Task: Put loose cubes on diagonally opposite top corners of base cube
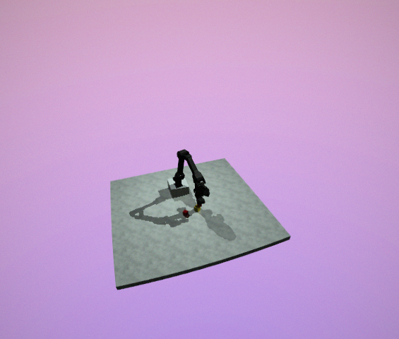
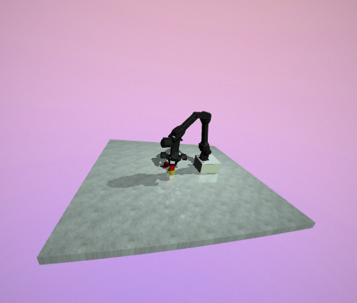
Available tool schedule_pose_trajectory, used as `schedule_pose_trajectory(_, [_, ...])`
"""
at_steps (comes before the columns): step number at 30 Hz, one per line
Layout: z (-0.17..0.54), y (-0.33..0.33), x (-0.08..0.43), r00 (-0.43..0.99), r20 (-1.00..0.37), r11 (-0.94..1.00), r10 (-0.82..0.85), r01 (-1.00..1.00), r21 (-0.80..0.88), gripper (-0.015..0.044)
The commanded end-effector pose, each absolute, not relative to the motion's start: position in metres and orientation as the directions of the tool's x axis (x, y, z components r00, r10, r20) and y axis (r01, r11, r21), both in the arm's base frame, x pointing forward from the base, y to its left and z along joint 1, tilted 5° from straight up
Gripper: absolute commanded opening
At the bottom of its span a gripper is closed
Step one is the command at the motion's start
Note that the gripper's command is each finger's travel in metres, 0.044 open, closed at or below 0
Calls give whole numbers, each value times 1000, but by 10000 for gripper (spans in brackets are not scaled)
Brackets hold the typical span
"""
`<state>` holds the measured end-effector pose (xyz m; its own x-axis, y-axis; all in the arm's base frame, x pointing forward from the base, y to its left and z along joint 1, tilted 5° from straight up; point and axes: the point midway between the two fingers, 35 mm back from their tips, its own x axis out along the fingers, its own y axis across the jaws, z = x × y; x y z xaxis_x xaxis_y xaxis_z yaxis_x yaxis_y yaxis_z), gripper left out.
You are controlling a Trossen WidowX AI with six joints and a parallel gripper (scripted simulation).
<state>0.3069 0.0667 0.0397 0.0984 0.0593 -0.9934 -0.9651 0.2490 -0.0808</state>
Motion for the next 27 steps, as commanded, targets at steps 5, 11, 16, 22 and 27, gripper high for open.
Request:
schedule_pose_trajectory(5, [38,66,307,96,-994,253,54,-964,-79,205])
schedule_pose_trajectory(11, [48,66,306,98,-993,249,59,-965,-81,205])
schedule_pose_trajectory(16, [52,66,306,98,-993,249,59,-965,-81,205])
schedule_pose_trajectory(22, [56,66,305,99,-993,249,59,-965,-81,205])
schedule_pose_trajectory(27, [61,66,305,99,-993,249,59,-965,-81,205])
